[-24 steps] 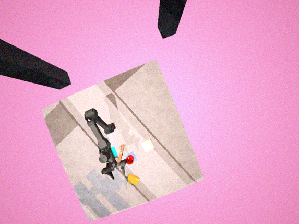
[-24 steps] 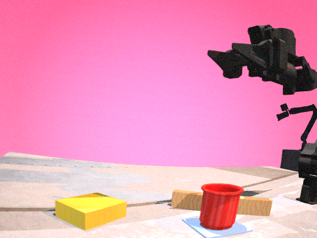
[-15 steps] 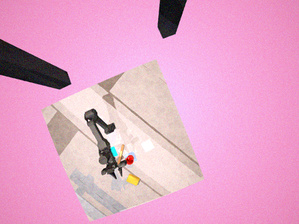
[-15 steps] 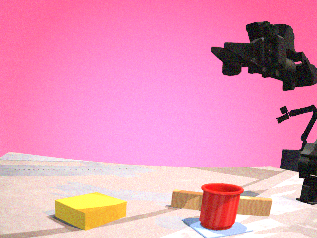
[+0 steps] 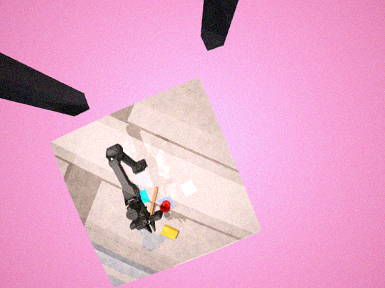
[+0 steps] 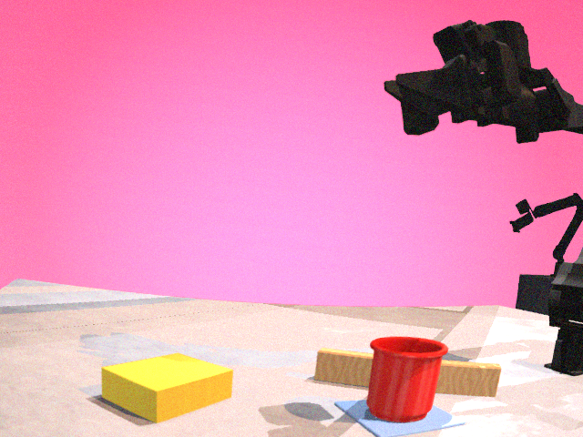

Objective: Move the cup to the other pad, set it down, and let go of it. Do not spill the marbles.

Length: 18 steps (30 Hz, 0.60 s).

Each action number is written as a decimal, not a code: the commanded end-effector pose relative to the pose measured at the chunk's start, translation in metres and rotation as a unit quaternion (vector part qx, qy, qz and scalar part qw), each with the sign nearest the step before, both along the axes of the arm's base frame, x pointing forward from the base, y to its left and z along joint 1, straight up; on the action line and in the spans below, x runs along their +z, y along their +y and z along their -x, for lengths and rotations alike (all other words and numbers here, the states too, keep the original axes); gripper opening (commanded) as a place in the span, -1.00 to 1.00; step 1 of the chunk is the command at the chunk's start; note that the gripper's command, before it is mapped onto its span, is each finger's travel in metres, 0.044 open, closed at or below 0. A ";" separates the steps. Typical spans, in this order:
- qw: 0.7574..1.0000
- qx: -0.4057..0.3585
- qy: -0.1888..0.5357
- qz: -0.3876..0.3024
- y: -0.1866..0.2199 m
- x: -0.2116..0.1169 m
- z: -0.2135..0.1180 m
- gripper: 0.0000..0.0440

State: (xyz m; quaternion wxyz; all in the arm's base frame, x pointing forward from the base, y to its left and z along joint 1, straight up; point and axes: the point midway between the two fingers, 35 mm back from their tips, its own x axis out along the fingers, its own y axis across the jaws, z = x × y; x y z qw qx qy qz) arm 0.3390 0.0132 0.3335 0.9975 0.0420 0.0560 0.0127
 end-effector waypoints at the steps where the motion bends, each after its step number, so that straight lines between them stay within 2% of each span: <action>1: 1.000 -0.001 0.014 -0.015 0.001 0.001 -0.003 -0.55; 18: 0.988 -0.009 0.112 -0.105 0.012 0.001 -0.020 -0.43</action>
